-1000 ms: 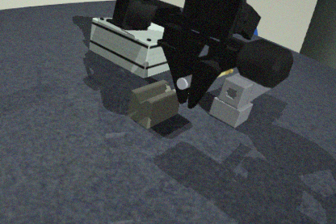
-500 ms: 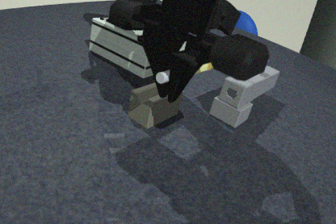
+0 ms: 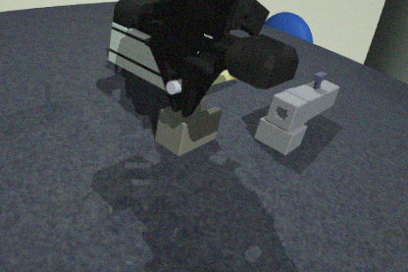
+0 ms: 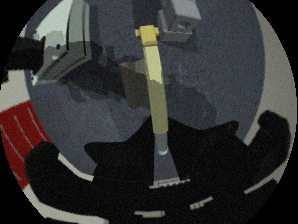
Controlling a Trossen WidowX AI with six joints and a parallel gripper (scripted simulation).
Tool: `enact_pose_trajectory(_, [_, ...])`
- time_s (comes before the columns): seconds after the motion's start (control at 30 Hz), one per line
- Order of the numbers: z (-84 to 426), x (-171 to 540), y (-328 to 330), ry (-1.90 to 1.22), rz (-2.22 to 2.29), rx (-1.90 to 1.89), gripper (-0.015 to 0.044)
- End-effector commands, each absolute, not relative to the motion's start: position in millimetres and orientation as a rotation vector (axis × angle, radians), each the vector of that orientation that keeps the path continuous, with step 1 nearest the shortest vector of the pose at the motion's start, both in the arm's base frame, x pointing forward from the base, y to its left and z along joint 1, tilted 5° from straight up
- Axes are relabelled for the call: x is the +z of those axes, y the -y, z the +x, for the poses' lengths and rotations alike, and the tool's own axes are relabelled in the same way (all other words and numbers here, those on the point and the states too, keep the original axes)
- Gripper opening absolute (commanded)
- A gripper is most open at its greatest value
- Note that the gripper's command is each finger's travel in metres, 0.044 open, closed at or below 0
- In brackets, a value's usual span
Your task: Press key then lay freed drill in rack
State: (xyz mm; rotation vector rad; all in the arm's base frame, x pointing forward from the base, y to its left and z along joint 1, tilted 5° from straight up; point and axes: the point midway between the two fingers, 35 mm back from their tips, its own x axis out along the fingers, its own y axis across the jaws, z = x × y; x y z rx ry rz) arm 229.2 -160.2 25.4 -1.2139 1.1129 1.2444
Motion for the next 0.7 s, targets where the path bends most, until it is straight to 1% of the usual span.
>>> enact_pose_trajectory(0.0, [222.1,24.4,161.8,-1.115,-1.218,1.246,0.0000])
enact_pose_trajectory(0.27, [209.1,22.4,164.8,-1.116,-1.218,1.247,0.0000])
enact_pose_trajectory(0.67, [210.1,1.3,163.8,-1.116,-1.218,1.247,0.0000])
